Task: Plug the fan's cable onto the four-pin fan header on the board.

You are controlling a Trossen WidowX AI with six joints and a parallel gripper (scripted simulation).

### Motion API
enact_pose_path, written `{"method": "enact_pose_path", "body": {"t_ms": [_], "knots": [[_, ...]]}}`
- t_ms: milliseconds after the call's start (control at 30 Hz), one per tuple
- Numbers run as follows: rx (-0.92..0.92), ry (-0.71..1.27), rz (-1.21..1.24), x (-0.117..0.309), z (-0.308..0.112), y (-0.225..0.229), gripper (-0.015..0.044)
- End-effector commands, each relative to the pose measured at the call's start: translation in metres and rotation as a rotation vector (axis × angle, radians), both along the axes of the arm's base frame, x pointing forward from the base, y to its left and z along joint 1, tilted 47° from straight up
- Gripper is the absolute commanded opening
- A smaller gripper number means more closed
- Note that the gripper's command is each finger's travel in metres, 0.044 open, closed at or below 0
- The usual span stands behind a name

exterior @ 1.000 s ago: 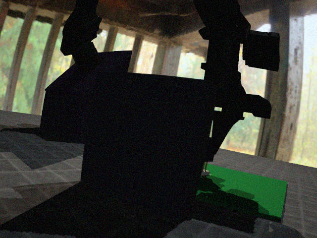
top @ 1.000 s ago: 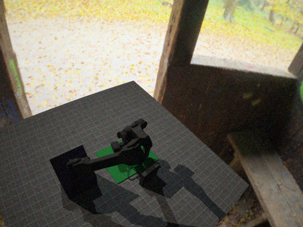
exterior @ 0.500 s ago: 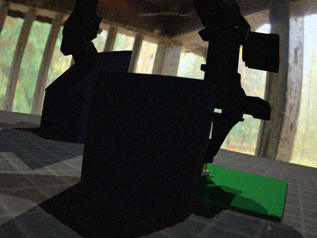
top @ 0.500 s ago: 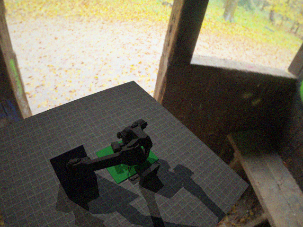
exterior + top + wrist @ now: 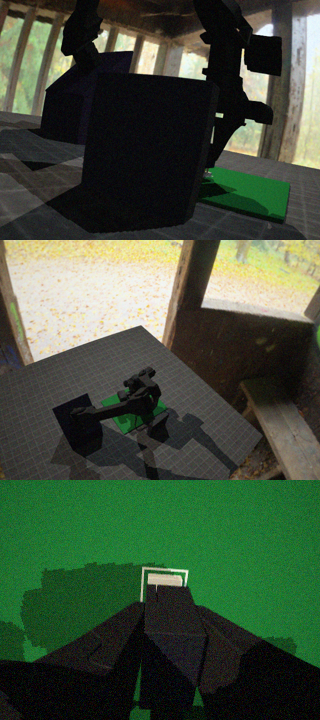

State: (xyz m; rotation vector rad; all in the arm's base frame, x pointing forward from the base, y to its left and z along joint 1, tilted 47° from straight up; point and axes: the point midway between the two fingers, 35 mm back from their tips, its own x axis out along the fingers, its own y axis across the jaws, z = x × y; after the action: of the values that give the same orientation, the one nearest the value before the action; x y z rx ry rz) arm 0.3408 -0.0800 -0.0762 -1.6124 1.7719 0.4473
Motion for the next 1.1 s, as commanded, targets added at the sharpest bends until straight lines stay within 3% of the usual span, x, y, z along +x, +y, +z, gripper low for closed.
{"method": "enact_pose_path", "body": {"t_ms": [0,633,967,1067], "knots": [[-0.007,0.004,0.001,-0.0006,-0.0023,-0.0034,0.0],[-0.007,0.004,0.001,-0.0006,-0.0083,-0.0099,0.0],[-0.004,0.001,0.004,0.0,-0.0062,-0.0062,0.026],[-0.004,0.002,0.004,0.0002,-0.0043,-0.004,0.026]]}}
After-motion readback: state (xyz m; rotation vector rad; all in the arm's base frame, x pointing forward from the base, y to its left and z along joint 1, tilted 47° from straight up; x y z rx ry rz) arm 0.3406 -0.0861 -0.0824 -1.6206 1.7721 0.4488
